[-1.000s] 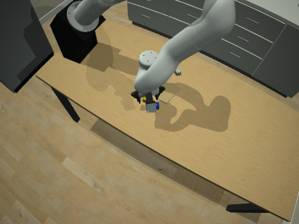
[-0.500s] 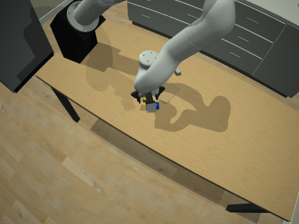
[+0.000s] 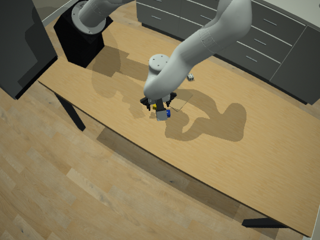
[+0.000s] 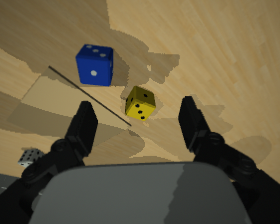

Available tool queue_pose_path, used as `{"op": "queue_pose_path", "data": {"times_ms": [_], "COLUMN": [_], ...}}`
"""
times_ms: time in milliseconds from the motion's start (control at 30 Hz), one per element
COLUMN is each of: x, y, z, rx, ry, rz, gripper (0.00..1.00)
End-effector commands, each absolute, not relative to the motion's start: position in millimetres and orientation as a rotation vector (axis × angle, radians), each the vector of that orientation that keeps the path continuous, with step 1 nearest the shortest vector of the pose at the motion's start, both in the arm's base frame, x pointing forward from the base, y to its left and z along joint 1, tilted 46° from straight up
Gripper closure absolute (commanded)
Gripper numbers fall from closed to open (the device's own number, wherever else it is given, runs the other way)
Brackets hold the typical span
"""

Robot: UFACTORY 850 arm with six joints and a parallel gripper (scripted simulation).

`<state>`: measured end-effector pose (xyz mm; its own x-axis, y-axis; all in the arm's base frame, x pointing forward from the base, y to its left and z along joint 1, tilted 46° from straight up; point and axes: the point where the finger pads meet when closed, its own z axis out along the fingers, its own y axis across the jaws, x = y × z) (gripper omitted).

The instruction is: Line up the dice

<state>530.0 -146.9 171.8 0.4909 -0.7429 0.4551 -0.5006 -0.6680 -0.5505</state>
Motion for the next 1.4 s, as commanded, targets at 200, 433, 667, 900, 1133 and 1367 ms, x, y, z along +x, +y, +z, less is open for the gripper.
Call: {"op": "queue_pose_path", "data": {"times_ms": [200, 433, 667, 900, 1133, 1367], "x": [532, 539, 550, 558, 567, 572], "y": [-135, -96, -37, 7, 60, 87], "z": [175, 185, 199, 210, 223, 229], "rx": [-2.395, -2.395, -2.395, -2.395, -2.395, -2.395], "ry": [1.042, 1.042, 1.042, 1.042, 1.042, 1.042], "rz": [-0.980, -0.980, -0.980, -0.980, -0.980, -0.980], "gripper": [0.00, 0.00, 0.00, 0.00, 0.00, 0.00]}}
